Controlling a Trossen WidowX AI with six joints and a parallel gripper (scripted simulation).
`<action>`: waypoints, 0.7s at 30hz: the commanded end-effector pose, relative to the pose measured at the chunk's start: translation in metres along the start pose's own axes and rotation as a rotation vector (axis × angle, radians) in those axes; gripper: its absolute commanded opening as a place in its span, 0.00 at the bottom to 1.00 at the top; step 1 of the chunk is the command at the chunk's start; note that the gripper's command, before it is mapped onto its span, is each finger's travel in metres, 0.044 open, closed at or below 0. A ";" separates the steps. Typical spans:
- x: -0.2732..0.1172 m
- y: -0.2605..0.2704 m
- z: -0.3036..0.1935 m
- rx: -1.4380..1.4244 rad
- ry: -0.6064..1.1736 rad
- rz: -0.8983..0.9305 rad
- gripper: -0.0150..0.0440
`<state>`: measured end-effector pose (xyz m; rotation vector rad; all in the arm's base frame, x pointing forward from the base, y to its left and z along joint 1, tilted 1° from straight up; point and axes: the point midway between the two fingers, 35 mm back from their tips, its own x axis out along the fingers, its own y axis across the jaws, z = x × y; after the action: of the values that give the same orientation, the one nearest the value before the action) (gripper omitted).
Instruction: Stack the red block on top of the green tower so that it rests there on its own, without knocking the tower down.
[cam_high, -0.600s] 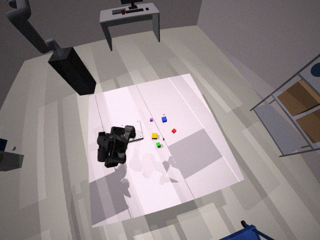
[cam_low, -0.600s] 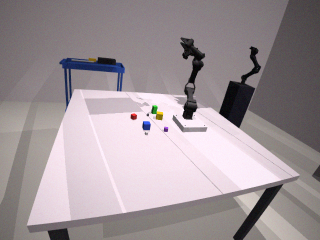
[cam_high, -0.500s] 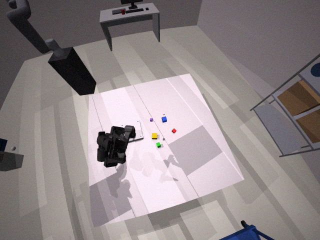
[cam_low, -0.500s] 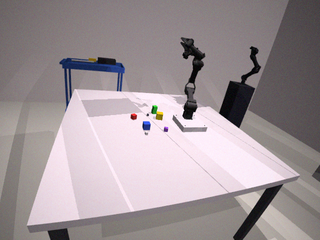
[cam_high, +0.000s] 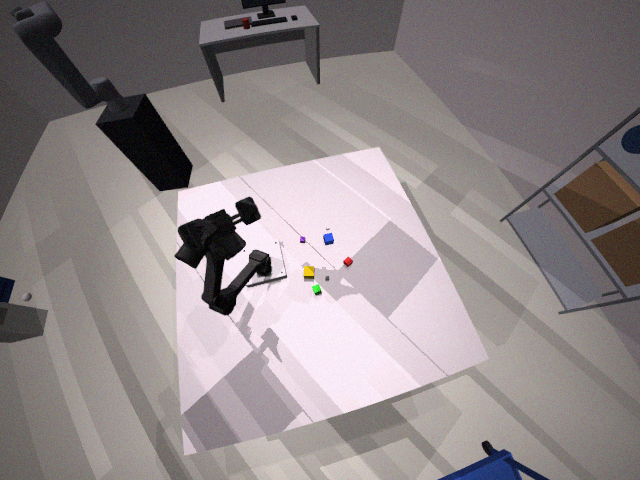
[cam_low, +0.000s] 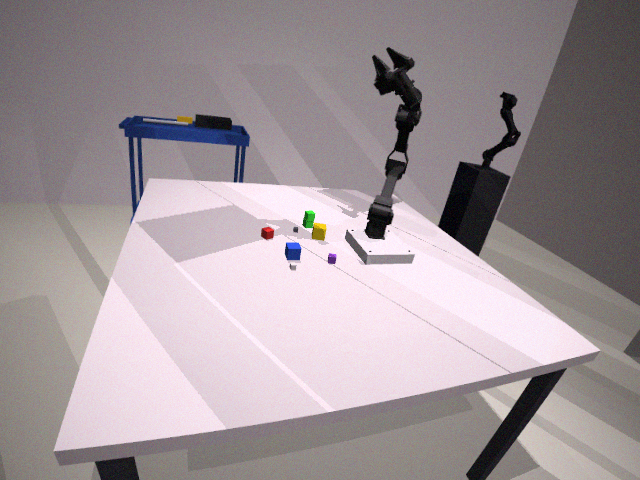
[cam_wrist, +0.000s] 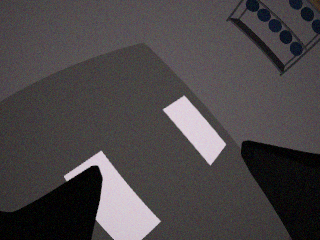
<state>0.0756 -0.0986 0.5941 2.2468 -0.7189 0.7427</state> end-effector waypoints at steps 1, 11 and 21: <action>0.003 -0.019 -0.023 -0.164 0.053 -0.016 1.00; 0.012 -0.088 -0.058 -0.538 0.110 -0.098 1.00; 0.028 -0.208 -0.075 -1.155 0.284 -0.303 1.00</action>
<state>0.1782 0.0540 0.5887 1.3140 -0.5315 0.3856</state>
